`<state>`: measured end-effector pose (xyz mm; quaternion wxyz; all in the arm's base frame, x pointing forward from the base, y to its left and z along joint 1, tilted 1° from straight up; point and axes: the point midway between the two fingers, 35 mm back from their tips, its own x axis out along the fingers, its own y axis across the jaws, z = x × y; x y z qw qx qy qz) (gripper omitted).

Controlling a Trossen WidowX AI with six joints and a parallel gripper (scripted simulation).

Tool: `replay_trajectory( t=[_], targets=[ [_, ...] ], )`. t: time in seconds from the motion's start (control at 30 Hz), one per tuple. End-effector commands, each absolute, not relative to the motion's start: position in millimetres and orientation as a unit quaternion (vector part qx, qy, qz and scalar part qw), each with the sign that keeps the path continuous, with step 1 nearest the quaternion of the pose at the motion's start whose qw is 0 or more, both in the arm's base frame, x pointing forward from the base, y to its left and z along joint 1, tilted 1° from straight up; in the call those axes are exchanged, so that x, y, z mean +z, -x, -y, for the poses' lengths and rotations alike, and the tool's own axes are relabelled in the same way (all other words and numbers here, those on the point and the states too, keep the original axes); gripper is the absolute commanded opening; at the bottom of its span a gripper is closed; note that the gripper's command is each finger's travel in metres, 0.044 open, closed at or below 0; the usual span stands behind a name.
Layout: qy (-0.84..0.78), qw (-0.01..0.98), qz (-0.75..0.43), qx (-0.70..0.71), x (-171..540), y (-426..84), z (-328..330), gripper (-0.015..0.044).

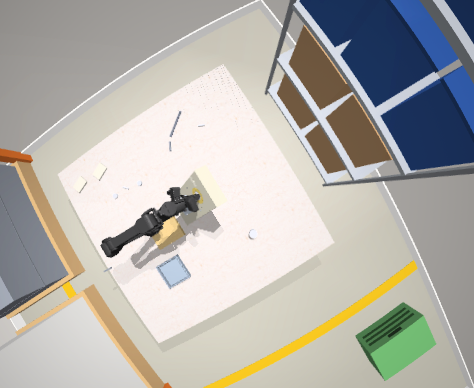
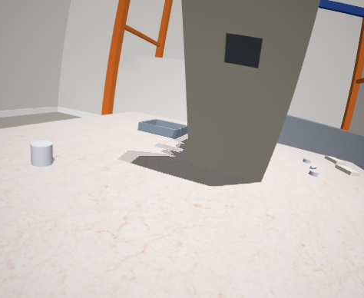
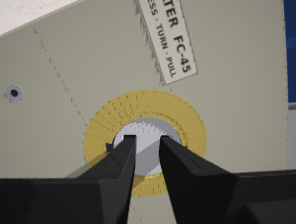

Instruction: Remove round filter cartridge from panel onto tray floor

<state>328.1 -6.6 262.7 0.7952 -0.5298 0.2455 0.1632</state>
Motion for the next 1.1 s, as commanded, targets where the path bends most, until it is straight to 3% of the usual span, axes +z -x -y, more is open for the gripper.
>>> replay_trajectory(
  t=[0.0,0.93,1.07],
  targets=[
    [0.528,0.797,-0.248,0.159,259,-335,8,0.0],
    [0.528,0.797,-0.248,0.159,259,-335,8,0.0],
    [0.528,0.796,-0.247,0.162,274,-315,7,0.0]
  ],
)
